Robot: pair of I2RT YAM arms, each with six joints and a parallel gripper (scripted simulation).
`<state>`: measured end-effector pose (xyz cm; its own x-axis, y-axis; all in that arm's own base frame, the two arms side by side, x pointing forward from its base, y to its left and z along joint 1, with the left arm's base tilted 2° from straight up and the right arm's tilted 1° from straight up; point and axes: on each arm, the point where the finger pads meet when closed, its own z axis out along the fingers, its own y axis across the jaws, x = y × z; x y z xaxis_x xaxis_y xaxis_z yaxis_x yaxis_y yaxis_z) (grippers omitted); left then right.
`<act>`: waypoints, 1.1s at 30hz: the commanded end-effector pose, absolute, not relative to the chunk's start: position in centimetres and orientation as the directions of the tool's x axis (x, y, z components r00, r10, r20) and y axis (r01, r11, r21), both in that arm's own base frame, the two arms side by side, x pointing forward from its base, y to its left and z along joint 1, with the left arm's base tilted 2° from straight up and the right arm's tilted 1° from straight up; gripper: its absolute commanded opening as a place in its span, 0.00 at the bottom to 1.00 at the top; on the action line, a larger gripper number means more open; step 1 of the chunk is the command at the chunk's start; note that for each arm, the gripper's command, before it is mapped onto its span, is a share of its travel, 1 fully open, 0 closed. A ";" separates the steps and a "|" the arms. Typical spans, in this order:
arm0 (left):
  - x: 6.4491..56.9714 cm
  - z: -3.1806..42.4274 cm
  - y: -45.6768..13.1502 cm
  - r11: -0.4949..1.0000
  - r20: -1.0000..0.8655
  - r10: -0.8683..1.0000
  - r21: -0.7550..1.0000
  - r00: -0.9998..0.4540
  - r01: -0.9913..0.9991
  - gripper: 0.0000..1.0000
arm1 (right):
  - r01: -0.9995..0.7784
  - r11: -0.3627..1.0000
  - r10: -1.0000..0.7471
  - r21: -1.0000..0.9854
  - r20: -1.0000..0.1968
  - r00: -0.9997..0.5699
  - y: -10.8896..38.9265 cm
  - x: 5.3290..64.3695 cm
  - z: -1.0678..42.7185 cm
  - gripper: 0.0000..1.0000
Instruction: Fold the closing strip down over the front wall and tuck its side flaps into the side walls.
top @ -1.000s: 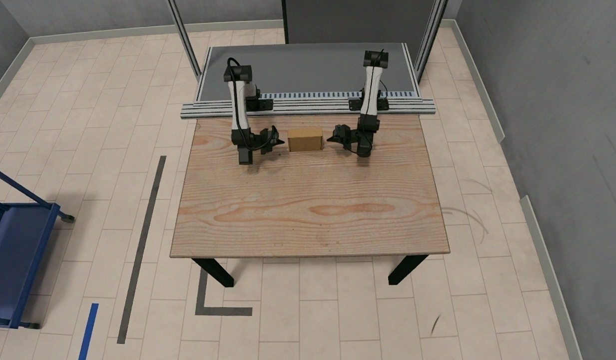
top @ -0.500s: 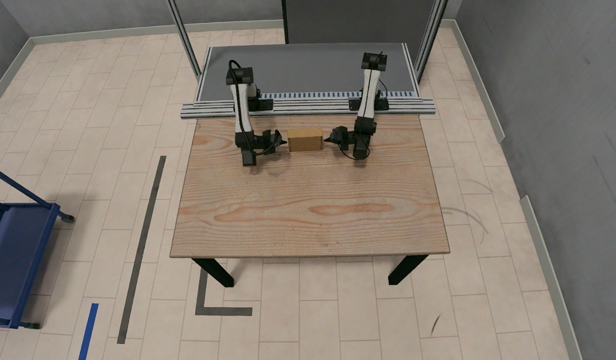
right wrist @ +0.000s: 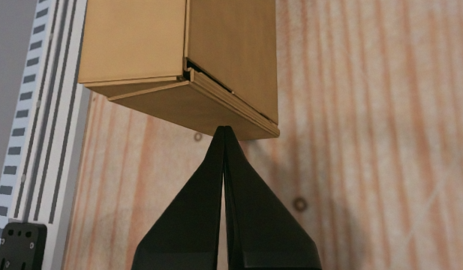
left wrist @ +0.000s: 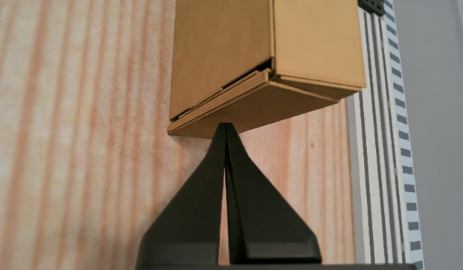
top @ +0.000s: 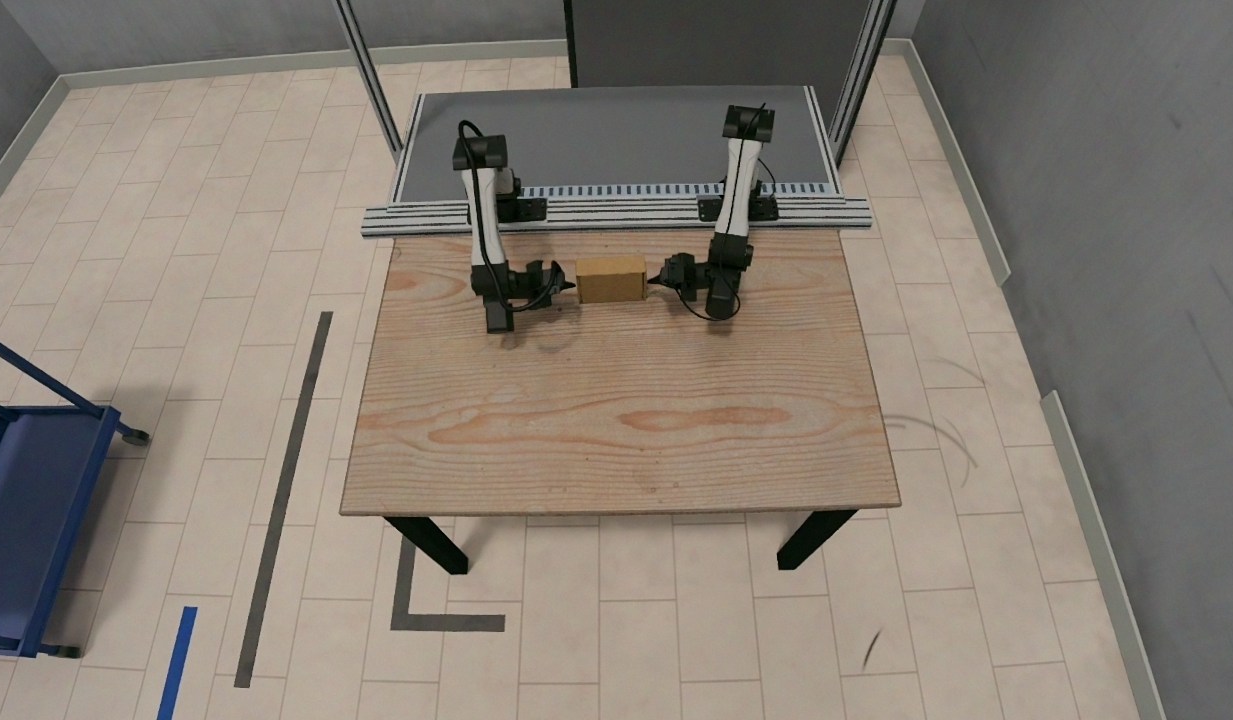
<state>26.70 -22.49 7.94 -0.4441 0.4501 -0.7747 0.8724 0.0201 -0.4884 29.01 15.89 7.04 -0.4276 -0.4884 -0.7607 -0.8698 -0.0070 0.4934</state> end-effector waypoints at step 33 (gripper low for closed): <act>26.3 8.2 -22.9 0.020 -0.781 0.446 -0.480 -0.438 0.877 0.01 | -0.878 -0.003 -0.479 0.478 -0.772 -0.418 16.3 28.9 7.6 0.01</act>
<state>26.69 -22.83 7.84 -0.4468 0.4497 -0.7733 0.8710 0.0215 -0.4908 29.04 16.19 6.97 -0.4275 -0.4883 -0.7608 -0.8704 -0.0050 0.4924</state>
